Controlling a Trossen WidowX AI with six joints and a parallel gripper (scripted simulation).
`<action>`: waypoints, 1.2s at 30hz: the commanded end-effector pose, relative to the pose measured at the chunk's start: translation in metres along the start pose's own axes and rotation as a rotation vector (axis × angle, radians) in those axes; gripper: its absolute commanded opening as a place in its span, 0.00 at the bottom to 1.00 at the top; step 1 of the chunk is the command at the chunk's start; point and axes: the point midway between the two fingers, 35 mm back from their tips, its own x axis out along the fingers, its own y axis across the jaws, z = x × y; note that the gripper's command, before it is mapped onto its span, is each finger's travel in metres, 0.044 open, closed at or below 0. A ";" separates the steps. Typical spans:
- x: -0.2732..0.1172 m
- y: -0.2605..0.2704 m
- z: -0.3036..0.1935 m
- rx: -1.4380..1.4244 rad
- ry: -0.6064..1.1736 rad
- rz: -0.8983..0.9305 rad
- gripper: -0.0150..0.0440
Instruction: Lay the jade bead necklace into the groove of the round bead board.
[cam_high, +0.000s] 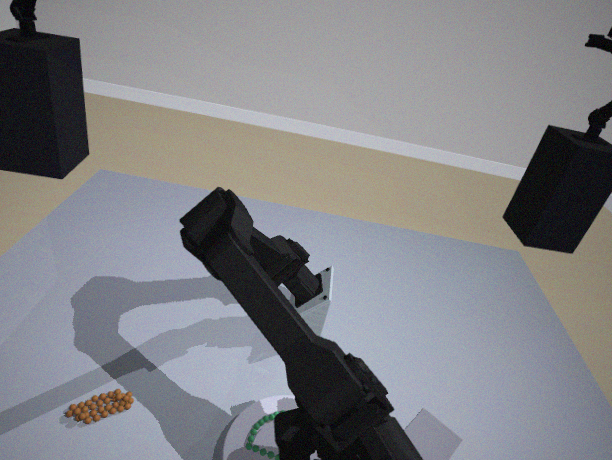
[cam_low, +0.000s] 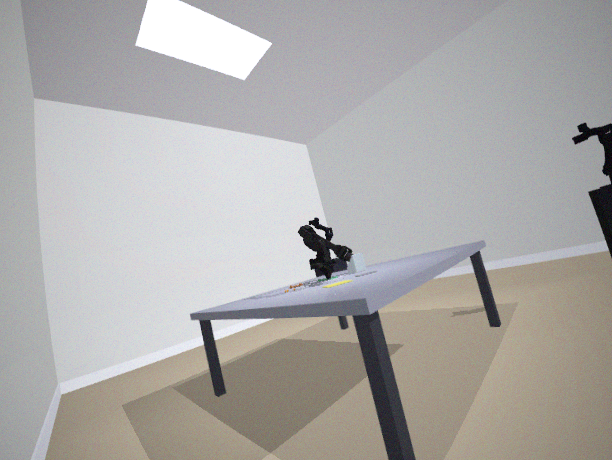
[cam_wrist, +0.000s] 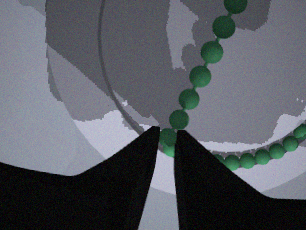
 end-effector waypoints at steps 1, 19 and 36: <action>-0.005 0.000 -0.001 -0.004 -0.002 0.005 0.25; 0.000 0.006 -0.003 -0.004 -0.003 0.006 0.25; -0.006 0.006 -0.003 -0.004 -0.002 0.006 0.97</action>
